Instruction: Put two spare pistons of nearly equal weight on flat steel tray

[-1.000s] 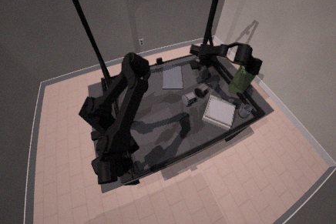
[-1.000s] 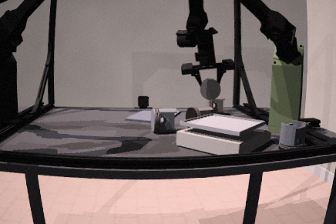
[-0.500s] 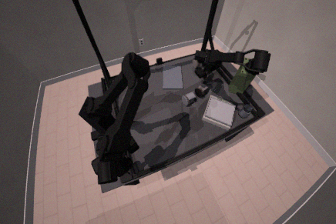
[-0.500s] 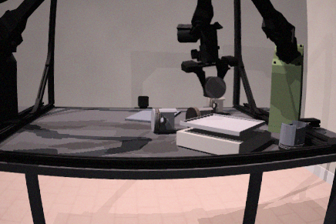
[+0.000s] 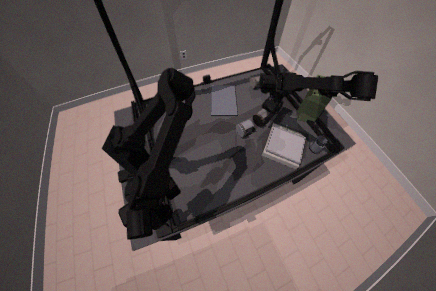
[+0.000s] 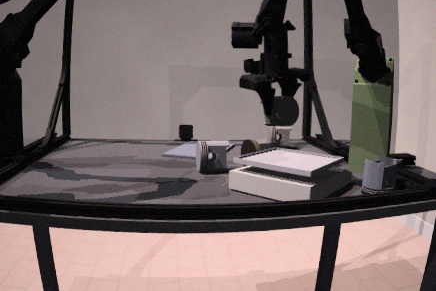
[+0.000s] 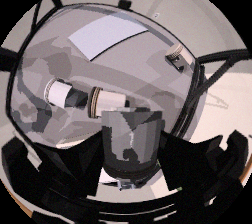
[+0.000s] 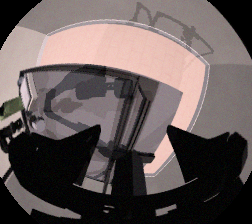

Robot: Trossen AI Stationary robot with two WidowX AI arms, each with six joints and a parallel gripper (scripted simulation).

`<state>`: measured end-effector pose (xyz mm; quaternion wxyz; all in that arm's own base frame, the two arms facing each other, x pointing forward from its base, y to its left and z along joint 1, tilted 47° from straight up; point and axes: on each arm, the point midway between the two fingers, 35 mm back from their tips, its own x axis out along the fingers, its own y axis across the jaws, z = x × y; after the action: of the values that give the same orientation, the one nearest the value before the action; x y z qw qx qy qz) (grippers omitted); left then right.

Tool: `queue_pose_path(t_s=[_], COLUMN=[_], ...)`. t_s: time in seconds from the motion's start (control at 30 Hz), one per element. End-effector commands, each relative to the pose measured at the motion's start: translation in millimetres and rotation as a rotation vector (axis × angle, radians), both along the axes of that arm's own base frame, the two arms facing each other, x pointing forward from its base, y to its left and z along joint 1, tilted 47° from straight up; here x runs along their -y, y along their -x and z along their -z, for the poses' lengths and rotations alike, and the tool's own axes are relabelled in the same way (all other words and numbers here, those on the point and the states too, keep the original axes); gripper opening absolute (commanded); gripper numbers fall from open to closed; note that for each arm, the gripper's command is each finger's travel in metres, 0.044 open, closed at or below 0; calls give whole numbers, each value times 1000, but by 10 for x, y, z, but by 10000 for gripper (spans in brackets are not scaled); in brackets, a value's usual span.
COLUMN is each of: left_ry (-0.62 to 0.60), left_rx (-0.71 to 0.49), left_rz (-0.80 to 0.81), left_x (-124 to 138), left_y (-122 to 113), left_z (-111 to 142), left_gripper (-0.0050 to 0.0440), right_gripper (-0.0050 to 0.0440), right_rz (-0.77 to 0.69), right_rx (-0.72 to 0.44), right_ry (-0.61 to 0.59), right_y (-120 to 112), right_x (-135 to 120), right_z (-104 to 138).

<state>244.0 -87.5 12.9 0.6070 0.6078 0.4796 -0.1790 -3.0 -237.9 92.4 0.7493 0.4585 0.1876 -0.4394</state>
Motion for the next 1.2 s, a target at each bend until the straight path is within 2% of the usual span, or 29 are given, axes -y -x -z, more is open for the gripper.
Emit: queue_pose_path(t_s=[0.0,1.17], left_ry=[47,410], left_rx=[50,449], left_rz=[-73,-699], left_x=[-120,-1168], left_y=[8,-15], left_z=[-143,-1285], left_gripper=[158,158], right_gripper=[440,440], right_rz=[-2,-2], right_rx=[3,3], right_ry=[1,1], right_y=[-6,-6], right_x=[-2,-2], right_z=[-2,-2])
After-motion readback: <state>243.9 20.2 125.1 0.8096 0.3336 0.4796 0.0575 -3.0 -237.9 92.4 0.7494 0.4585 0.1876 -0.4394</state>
